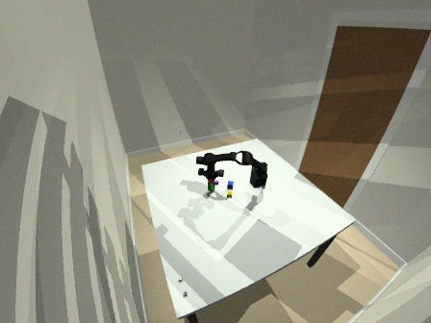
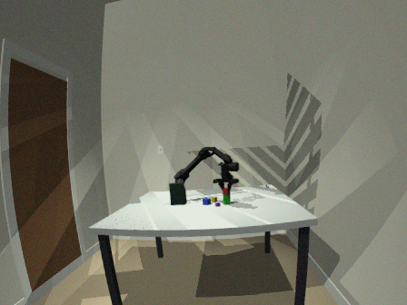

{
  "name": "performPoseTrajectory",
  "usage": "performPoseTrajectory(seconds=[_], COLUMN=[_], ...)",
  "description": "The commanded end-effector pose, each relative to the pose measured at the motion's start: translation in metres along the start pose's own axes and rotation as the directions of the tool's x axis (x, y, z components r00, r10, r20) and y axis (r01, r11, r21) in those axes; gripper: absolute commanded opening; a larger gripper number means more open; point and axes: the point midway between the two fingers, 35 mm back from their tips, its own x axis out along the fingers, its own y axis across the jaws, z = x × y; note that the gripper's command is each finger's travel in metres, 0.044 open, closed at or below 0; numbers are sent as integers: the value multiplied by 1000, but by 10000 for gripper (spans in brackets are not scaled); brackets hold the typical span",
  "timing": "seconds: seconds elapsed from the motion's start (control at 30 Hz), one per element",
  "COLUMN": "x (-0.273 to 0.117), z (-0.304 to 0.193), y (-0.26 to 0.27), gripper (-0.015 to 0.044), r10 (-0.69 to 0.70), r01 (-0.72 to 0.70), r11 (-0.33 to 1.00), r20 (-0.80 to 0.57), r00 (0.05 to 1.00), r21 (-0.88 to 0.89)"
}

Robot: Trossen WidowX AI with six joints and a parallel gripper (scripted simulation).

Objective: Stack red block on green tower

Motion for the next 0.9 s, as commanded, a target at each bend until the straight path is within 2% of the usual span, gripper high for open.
performPoseTrajectory(seconds=[0.0, 0.23, 0.87], x=[0, 0, 0], z=[0, 0, 0], y=[0, 0, 0], gripper=[263, 440, 440], r10=[-1, -1, -1], r01=[1, 1, 1], r11=[1000, 1000, 1000], r20=[0, 0, 0], r00=[1000, 1000, 1000], r21=[-1, -1, -1])
